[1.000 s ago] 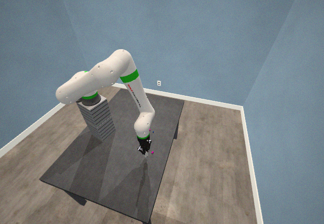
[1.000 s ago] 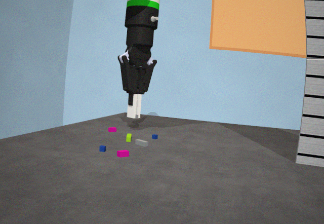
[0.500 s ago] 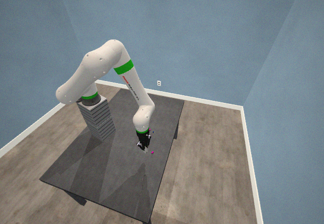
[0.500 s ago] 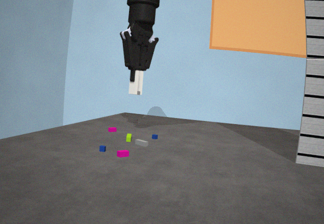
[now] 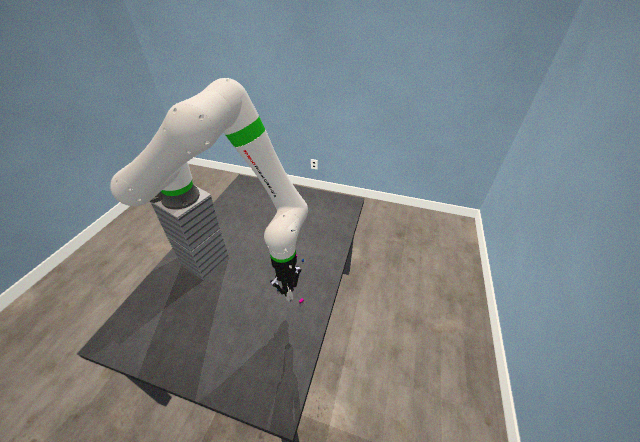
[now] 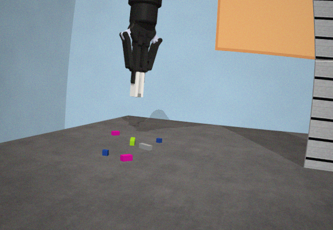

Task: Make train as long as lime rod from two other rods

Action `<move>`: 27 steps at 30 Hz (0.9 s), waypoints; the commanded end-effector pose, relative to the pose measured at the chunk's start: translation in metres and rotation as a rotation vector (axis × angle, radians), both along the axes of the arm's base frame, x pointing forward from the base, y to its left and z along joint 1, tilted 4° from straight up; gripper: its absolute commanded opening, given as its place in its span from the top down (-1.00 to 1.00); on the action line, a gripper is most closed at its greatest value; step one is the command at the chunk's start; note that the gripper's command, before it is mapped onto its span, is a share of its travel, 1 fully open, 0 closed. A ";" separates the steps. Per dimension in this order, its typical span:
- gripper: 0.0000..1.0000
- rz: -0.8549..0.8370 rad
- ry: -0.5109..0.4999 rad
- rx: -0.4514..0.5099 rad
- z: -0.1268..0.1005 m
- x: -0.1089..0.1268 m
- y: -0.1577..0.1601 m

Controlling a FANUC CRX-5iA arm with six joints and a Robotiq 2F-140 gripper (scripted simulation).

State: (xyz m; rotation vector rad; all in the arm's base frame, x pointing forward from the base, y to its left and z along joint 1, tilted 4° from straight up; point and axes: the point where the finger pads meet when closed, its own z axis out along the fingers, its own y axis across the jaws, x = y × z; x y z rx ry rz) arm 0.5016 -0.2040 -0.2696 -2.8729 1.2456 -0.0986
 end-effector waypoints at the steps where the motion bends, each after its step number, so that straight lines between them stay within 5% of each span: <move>1: 0.94 -0.133 -0.001 -0.001 0.000 0.006 0.006; 27: 0.94 -1.008 -0.020 0.053 0.001 0.041 0.050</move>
